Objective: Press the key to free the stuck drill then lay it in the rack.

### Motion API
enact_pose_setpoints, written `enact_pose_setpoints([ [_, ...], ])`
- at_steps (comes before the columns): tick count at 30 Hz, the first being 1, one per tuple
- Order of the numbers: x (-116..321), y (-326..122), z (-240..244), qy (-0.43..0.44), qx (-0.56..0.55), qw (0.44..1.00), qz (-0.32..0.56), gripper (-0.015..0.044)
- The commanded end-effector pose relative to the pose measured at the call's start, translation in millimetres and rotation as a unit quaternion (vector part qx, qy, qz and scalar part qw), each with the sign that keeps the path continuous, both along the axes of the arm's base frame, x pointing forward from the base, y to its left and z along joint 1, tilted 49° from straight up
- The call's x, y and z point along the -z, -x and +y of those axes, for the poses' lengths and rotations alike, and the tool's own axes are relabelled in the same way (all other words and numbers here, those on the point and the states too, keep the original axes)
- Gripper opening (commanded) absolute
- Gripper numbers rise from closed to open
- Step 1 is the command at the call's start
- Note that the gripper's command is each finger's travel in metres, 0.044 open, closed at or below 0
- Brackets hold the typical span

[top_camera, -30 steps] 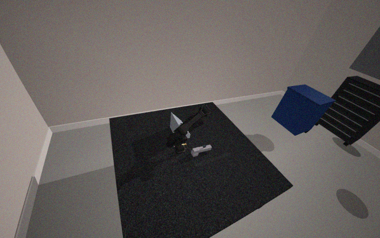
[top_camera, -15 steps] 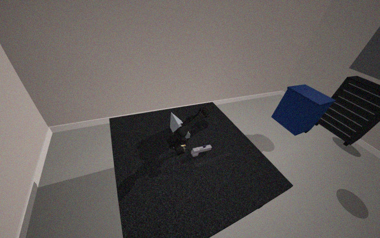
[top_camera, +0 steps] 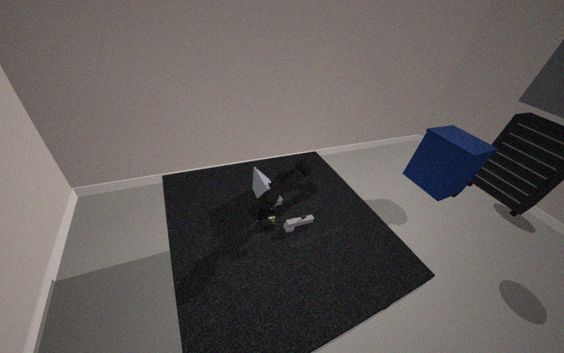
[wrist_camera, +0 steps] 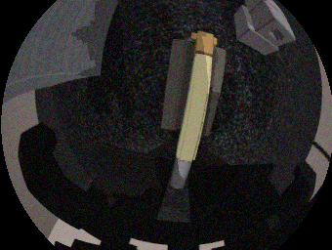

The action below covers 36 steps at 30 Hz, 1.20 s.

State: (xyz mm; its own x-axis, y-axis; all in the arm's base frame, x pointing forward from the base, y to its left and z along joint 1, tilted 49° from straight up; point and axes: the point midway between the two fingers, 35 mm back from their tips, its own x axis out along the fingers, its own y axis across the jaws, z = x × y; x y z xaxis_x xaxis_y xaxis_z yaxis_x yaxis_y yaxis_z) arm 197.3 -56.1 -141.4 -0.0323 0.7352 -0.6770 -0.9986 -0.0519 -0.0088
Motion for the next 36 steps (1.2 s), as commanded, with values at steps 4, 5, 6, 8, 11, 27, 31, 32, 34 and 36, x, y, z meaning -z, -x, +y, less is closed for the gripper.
enact_pose_setpoints([
  [4, 5, 1, 7, -0.003, 0.002, 1.000, 0.002, 0.0000],
  [5, 6, 1, 8, -0.003, 0.002, 1.000, 0.002, 0.0000],
  [6, 6, 1, 9, -0.003, 0.002, 1.000, 0.002, 0.0000],
  [8, 7, 1, 10, -0.003, 0.002, 1.000, 0.002, 0.0000],
  [11, 9, 1, 13, -0.003, 0.002, 1.000, 0.002, 0.0000],
  [27, 10, 2, 11, 0.001, 0.003, 1.000, 0.001, 0.0289],
  [31, 10, 2, 11, 0.001, 0.003, 1.000, 0.001, 0.0394],
  [32, 10, 2, 11, 0.001, 0.003, 1.000, 0.001, 0.0420],
  [34, 5, 2, 5, 0.000, 0.003, 1.000, 0.002, 0.0440],
  [36, -4, 3, -3, -0.002, 0.002, 1.000, 0.002, 0.0440],
])
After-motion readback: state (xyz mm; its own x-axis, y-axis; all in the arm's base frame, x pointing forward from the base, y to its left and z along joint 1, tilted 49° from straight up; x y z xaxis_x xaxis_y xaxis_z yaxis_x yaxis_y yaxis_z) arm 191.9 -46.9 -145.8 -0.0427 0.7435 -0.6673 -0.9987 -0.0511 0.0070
